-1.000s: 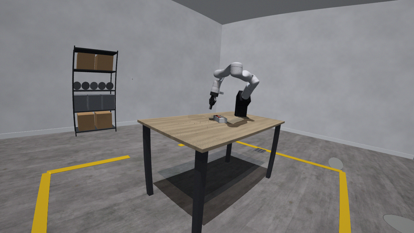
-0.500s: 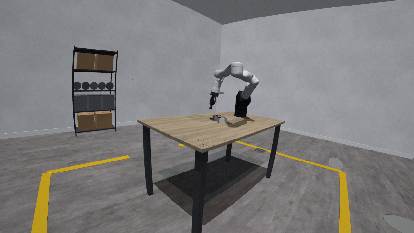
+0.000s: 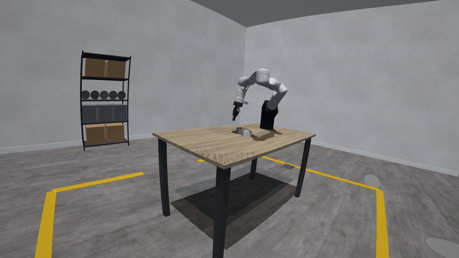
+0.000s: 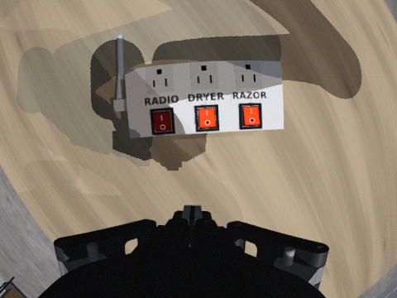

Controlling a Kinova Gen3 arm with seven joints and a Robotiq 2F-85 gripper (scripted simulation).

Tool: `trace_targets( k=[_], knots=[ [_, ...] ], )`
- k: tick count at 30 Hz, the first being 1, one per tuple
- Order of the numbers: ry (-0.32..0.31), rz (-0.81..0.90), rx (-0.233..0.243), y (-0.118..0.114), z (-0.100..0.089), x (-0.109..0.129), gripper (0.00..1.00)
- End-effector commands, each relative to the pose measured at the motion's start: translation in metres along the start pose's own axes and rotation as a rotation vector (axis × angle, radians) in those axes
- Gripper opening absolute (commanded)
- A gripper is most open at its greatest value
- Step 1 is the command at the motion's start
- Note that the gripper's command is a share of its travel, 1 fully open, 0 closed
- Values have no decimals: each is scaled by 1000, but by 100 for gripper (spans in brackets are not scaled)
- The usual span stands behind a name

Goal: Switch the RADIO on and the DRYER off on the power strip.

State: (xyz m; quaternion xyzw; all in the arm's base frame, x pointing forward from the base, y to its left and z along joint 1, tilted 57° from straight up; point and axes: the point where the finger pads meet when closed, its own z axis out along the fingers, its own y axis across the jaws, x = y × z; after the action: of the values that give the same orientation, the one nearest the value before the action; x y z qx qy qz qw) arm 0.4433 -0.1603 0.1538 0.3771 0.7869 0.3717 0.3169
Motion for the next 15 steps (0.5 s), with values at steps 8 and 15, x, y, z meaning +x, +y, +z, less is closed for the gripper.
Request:
trace_targets(
  k=[8,15],
  knots=[
    [-7,38,6,-1,-2,1,0],
    [-11,71,11,-3,-2,2,0]
  ],
)
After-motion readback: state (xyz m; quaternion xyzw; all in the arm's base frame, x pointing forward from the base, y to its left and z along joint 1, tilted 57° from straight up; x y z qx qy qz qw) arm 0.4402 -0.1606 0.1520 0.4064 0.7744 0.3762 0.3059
